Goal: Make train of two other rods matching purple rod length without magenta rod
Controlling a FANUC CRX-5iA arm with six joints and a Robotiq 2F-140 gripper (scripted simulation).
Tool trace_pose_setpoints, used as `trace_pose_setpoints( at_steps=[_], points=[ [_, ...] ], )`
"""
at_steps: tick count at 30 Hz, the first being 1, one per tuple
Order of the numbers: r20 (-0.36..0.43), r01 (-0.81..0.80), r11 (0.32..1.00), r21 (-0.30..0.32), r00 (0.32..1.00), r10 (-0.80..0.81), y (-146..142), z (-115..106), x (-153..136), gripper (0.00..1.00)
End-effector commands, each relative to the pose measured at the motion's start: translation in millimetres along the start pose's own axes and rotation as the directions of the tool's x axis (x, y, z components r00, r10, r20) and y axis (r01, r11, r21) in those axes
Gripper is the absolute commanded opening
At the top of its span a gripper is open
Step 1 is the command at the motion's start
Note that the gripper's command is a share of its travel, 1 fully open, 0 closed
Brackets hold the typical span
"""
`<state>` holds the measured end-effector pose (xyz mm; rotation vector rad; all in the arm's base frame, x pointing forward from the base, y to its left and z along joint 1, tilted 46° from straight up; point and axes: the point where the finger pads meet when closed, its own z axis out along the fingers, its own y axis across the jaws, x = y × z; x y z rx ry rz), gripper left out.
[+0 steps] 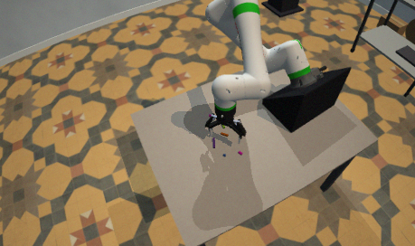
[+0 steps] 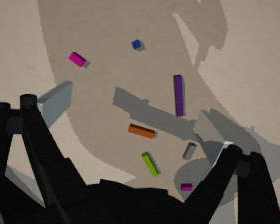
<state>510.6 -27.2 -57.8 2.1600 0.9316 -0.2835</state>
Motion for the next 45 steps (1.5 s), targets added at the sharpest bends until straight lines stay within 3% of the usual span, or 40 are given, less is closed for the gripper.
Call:
trace_pose_setpoints(
  at_steps=[1,45],
  points=[
    [0.0,0.0,1.0,0.0,1.0,0.0,0.0,-0.2,0.2,1.0],
    [0.0,-0.013,1.0,0.0,1.0,0.013,-0.1,-0.5,1.0,1.0]
  ],
)
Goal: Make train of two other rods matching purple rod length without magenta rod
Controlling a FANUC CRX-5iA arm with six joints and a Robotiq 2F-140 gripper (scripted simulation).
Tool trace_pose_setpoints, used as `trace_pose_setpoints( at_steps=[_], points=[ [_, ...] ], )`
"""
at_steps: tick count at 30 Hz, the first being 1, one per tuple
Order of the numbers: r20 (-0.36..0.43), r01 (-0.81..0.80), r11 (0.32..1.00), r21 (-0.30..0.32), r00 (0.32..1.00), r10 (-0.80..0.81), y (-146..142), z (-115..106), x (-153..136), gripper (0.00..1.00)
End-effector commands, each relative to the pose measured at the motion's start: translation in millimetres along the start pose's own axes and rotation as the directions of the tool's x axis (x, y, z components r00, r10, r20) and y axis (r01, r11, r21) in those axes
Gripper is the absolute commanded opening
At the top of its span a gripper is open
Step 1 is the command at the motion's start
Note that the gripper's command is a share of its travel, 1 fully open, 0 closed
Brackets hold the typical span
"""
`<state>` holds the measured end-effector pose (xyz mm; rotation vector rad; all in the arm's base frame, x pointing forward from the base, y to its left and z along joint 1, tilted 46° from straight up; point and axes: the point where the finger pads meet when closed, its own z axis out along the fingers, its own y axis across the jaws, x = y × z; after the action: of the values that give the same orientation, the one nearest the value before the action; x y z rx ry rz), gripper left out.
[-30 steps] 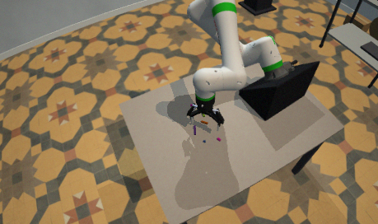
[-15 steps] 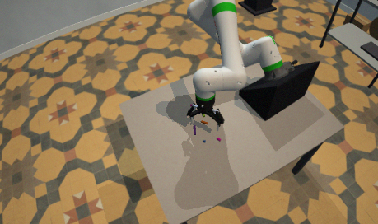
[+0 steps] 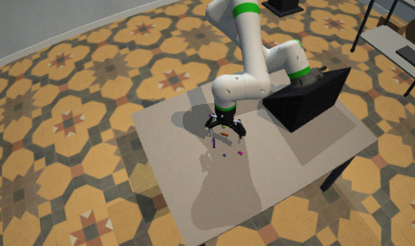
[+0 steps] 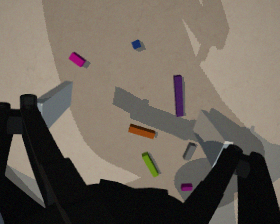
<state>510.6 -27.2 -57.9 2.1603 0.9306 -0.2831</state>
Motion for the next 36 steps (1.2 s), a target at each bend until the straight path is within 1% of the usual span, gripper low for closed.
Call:
trace_pose_setpoints(
  at_steps=[1,4,8,10,11,16,23,25,27,28,32,35,36],
  points=[
    [0.0,-0.04,0.999,0.0,0.999,0.04,0,-1,3,1.0],
    [0.0,-0.191,0.982,0.0,0.982,0.191,-2,-5,12,1.0],
    [0.0,-0.292,0.956,0.0,0.956,0.292,-3,-7,19,1.0],
    [0.0,-0.292,0.956,0.0,0.956,0.292,-3,-7,19,1.0],
    [0.0,-0.373,0.928,0.0,0.928,0.373,-4,-9,24,1.0],
    [0.0,-0.493,0.87,0.0,0.87,0.493,-6,-13,33,1.0],
    [0.0,-0.657,0.754,0.0,0.754,0.657,-9,-17,45,1.0],
    [0.0,-0.7,0.714,0.0,0.714,0.7,-10,-19,49,1.0],
    [0.0,-0.7,0.714,0.0,0.714,0.7,-10,-19,49,1.0],
    [0.0,-0.752,0.659,0.0,0.659,0.752,-11,-21,53,1.0],
    [0.0,-0.821,0.571,0.001,0.571,0.821,-13,-23,60,1.0],
    [0.0,-0.829,0.559,0.001,0.559,0.829,-14,-24,61,1.0],
    [0.0,-0.829,0.559,0.001,0.559,0.829,-14,-24,61,0.15]
  ],
)
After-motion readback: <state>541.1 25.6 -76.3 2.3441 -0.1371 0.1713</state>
